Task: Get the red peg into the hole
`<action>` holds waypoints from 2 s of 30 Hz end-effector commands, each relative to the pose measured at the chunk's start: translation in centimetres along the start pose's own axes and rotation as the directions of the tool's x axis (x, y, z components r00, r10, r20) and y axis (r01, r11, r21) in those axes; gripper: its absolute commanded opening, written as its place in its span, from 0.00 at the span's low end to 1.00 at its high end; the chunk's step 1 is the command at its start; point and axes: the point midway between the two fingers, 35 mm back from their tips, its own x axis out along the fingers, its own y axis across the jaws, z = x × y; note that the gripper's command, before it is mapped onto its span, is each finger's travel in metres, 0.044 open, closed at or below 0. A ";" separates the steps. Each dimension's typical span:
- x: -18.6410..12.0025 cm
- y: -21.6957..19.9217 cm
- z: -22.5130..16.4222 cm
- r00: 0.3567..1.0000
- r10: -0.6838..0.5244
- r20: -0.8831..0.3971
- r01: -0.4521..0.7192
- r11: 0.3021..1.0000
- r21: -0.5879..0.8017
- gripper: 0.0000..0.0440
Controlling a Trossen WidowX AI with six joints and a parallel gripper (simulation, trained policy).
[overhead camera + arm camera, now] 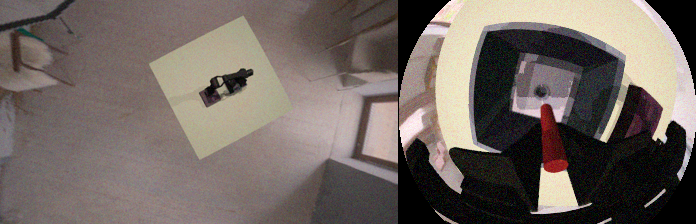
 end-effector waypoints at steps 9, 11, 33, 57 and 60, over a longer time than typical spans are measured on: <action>2.8 0.4 0.9 1.000 -0.008 -0.028 0.008 1.000 -0.017 0.00; 3.4 0.5 1.0 0.999 -0.010 -0.033 0.010 1.000 -0.023 0.00; 5.9 1.0 1.5 0.994 -0.044 -0.098 0.037 0.996 -0.078 0.33; -0.5 3.8 3.1 0.951 0.140 -0.276 -0.145 0.989 0.004 0.53; -1.2 4.1 3.5 0.944 0.163 -0.287 -0.168 0.986 0.006 0.55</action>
